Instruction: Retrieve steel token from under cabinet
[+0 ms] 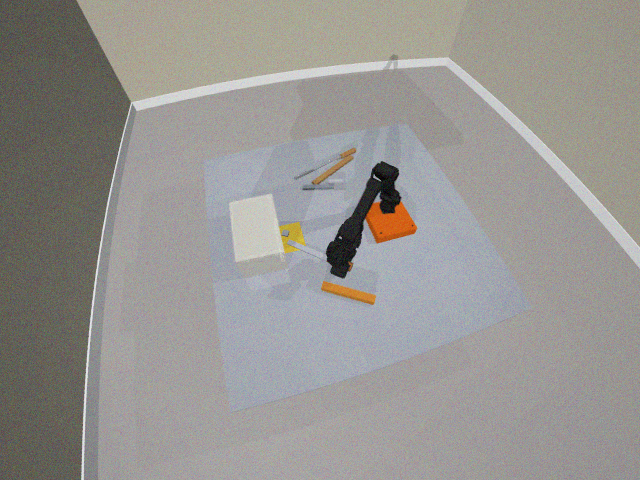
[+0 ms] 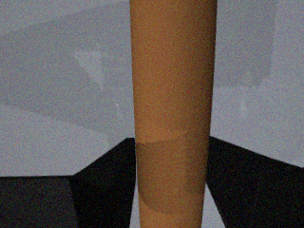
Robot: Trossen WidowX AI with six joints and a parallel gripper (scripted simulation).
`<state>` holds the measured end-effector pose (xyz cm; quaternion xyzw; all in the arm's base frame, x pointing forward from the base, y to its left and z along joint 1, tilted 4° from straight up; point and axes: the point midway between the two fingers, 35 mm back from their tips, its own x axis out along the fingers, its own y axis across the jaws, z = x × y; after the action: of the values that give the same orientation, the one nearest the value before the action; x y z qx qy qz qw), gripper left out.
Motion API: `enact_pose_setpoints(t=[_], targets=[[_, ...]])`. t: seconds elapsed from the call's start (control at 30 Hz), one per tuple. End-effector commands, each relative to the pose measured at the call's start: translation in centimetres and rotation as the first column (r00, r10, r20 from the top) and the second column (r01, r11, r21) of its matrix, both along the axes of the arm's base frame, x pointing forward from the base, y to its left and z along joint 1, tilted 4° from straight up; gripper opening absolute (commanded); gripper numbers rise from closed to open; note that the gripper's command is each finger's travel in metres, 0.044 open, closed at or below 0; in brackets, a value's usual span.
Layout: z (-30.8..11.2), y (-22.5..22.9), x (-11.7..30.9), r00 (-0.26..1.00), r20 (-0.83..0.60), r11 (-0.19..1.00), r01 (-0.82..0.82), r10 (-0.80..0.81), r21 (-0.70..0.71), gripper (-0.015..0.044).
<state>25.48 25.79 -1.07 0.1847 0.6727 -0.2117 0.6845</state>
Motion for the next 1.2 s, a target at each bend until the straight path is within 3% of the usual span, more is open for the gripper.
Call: enact_pose_setpoints(t=[0.0, 0.07, 0.2, 1.17], targets=[[0.0, 0.0, 0.0, 1.000, 0.002, 1.000, 0.000, 0.000, 0.002, 0.0118], [0.0, 0.0, 0.0, 1.000, 0.002, 1.000, 0.000, 0.000, 0.002, 0.0105], [0.0, 0.0, 0.0, 1.000, 0.002, 1.000, 0.000, 0.000, 0.002, 0.0000], [0.1, -2.5, 3.8, 1.000, 0.000, 1.000, -0.008, 0.008, -0.003, 0.0000]])
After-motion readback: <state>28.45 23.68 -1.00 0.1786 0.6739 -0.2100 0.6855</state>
